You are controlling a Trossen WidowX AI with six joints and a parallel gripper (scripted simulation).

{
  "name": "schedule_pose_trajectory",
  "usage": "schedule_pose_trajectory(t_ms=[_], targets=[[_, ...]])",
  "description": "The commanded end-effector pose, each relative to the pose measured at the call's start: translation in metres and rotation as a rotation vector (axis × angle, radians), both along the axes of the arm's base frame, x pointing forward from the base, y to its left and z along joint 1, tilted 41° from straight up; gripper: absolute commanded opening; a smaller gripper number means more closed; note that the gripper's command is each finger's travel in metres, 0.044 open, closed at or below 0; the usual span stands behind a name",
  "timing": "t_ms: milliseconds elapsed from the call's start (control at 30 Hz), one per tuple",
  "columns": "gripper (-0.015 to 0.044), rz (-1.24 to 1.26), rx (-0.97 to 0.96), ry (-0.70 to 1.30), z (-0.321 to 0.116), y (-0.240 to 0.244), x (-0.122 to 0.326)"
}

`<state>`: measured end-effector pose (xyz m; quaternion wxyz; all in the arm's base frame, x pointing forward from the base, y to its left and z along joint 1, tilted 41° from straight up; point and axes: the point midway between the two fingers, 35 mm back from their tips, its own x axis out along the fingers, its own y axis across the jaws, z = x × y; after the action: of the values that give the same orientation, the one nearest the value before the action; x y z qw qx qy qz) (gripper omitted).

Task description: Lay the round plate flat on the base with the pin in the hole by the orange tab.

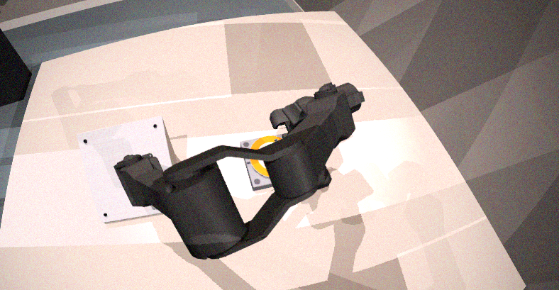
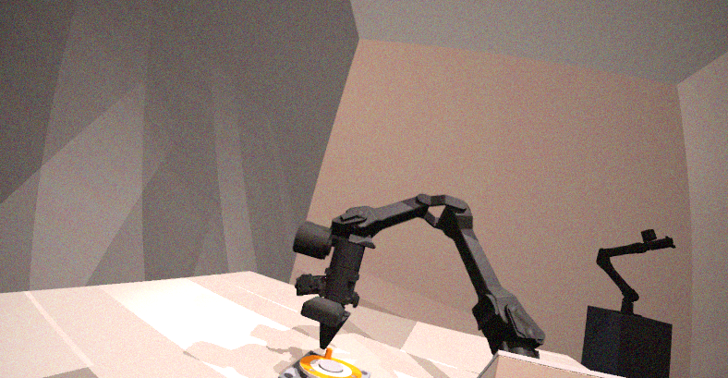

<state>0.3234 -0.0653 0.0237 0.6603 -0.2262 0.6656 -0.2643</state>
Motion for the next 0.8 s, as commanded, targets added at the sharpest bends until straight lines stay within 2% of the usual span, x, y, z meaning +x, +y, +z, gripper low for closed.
schedule_pose_trajectory(t_ms=[0, 767], targets=[[0.0000, -0.004, -0.006, 0.023, -0.0019, -0.0037, -0.0074], [0.0000, -0.004, -0.007, 0.023, -0.0004, -0.0053, -0.0125]])
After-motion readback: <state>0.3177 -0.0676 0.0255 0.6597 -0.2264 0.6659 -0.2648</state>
